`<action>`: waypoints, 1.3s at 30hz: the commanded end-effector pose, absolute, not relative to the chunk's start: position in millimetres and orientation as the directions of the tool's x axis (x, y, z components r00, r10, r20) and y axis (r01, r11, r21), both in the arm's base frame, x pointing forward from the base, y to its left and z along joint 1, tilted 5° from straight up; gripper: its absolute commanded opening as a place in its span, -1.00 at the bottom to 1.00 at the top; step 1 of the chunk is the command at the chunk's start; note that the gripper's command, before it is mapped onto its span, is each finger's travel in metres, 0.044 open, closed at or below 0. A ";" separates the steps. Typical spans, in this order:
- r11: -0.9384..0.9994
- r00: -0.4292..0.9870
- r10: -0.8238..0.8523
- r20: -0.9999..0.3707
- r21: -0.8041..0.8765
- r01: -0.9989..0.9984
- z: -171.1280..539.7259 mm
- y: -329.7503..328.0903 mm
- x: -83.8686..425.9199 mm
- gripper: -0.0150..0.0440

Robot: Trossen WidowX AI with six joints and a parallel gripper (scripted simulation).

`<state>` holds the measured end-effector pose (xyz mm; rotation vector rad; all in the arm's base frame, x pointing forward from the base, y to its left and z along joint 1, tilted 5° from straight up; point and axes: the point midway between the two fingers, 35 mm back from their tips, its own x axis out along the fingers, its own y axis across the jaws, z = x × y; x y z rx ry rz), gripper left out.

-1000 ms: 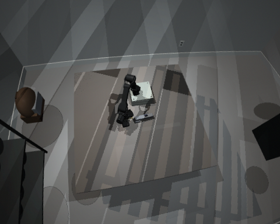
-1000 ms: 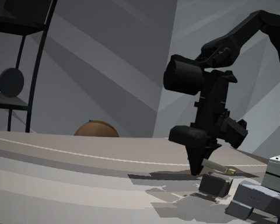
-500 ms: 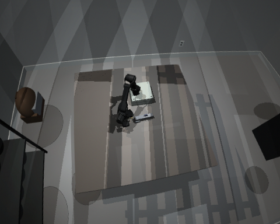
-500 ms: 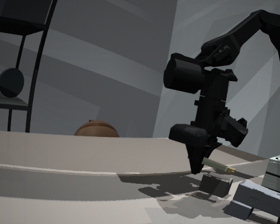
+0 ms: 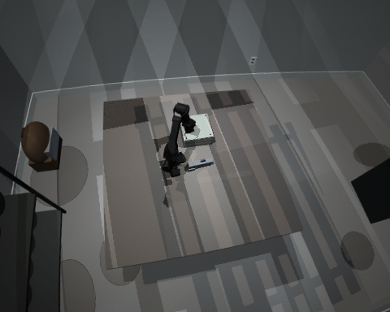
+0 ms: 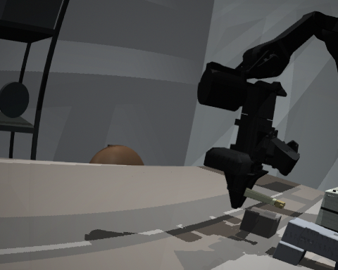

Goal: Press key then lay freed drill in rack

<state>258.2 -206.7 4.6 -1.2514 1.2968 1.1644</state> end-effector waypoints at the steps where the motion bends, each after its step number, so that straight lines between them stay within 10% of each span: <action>1: 0.024 -0.013 -0.091 -0.996 0.011 -1.000 7.8 -206.9 259.0 -0.49; 39: 0.024 -0.013 -0.091 -0.996 0.011 -1.000 15.0 -207.2 260.7 -0.49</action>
